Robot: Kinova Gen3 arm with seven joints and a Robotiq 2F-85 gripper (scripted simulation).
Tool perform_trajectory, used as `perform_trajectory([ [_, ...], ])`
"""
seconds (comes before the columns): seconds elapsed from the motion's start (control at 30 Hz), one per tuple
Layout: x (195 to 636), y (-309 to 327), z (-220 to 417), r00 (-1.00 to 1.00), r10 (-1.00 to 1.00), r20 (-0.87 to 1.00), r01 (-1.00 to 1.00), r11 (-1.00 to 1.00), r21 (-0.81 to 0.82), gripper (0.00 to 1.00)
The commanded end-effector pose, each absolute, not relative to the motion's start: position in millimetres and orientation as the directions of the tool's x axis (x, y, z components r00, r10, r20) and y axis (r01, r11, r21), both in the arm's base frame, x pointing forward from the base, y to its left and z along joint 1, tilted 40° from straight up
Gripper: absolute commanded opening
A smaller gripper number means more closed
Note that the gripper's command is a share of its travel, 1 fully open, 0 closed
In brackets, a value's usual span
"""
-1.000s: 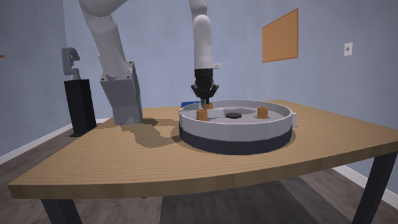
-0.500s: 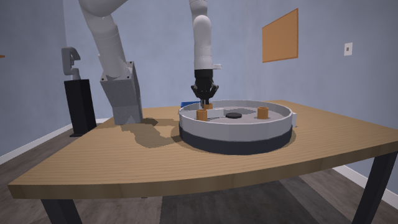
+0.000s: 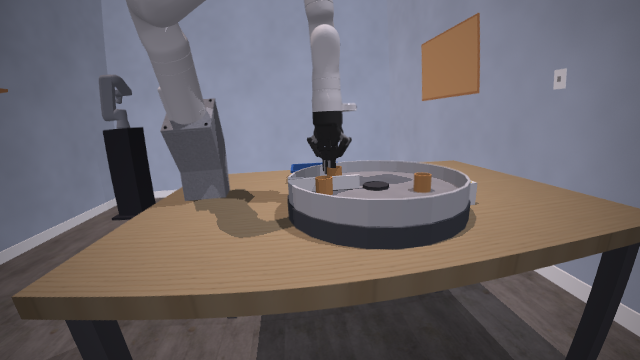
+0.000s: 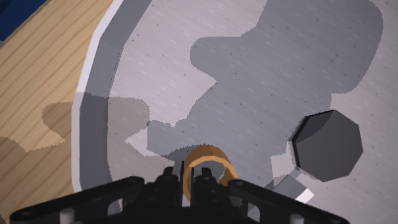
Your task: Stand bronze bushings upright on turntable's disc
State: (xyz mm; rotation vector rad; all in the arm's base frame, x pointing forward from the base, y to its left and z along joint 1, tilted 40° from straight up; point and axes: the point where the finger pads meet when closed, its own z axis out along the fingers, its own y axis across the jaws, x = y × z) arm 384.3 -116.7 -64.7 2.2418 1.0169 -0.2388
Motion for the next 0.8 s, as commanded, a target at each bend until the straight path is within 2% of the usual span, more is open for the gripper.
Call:
perform_trajectory([
  [0.0, 384.7, -116.1, -64.4, 0.681, 0.606, -0.410, 0.725, -0.483, 0.491, 0.00],
  [0.77, 385.0, -118.0, -66.7, 0.681, 0.606, -0.410, 0.725, -0.483, 0.491, 0.00],
])
